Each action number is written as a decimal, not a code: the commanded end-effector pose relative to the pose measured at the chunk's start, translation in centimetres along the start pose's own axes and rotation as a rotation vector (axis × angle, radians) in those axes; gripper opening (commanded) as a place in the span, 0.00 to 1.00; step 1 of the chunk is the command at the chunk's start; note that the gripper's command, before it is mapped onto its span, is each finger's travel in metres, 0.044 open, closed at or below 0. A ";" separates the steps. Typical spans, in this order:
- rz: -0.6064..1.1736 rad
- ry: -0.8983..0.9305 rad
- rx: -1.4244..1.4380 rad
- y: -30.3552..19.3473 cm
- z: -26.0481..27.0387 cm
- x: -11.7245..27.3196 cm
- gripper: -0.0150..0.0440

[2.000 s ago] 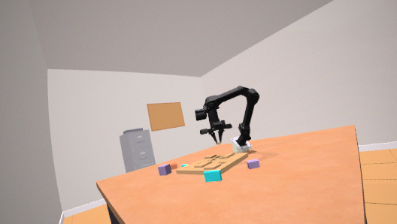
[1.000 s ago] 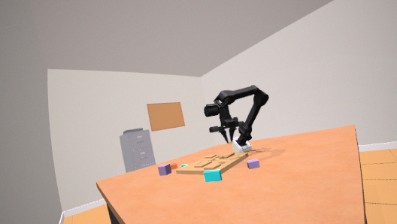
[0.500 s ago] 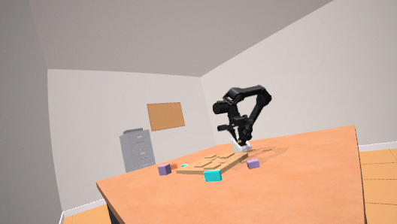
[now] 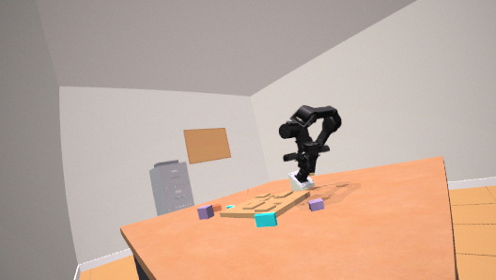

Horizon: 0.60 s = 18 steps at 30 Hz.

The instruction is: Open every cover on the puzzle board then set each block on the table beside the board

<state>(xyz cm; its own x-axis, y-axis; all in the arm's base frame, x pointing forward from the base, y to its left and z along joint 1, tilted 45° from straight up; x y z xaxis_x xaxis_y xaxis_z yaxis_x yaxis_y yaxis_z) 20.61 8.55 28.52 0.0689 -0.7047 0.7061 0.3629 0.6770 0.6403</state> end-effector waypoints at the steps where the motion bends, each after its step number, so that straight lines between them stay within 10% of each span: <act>1: -0.010 -0.003 0.001 0.4 0.4 0.2 0.39; 18: -0.001 -0.006 0.003 0.5 0.0 -2.4 0.39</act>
<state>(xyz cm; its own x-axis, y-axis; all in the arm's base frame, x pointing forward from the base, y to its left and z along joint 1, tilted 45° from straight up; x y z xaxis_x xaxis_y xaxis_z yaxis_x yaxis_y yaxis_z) 20.68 10.33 27.68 0.0603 -0.7094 0.7022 0.3527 0.6733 0.6498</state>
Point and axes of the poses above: the point midway between the two fingers, 35 mm back from their tips, its own x axis back along the fingers, its own z axis across the jaws, y = z × x, the point moved 7 cm from there along x, back along the fingers, and after that the axes turned 1 degree about x, right-handed, at the moved point
